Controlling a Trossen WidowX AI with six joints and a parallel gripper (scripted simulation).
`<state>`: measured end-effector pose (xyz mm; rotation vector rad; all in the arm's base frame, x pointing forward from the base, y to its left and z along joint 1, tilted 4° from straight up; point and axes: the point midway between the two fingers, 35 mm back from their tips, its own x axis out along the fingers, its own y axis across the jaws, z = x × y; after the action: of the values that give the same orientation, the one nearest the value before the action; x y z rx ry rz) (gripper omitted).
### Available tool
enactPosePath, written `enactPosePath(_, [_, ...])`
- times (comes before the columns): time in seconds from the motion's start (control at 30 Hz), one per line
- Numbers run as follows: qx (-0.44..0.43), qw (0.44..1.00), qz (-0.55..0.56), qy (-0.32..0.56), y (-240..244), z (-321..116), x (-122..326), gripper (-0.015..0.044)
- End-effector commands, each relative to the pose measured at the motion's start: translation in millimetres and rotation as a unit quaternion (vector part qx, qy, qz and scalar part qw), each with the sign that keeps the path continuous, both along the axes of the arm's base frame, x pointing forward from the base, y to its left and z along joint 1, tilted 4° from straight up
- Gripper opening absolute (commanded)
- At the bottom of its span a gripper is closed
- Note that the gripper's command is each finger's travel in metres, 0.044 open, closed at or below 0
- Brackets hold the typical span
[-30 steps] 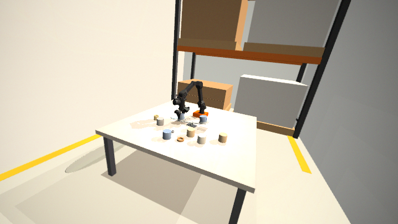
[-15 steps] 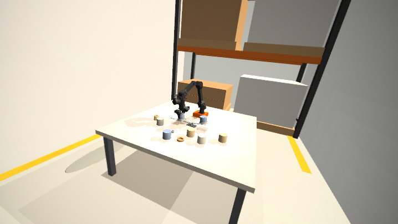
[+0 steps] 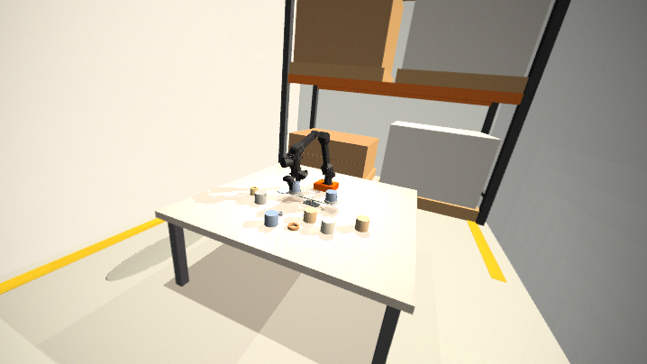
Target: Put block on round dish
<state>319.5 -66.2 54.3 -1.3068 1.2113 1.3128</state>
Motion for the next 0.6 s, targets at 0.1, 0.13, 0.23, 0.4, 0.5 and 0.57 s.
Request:
enactPosePath(0.1, [0.0,1.0,0.001,-0.009,0,13,5,0.0])
enactPosePath(0.13, [0.0,1.0,0.001,-0.009,0,15,5,0.0])
enactPosePath(0.23, [0.0,1.0,0.001,-0.009,0,18,5,0.0])
enactPosePath(0.4, [0.0,1.0,0.001,-0.009,0,25,6,0.0])
enactPosePath(0.5, [0.0,1.0,0.001,-0.009,1,29,6,0.0])
enactPosePath(0.57, [0.0,1.0,0.001,-0.009,1,31,6,0.0])
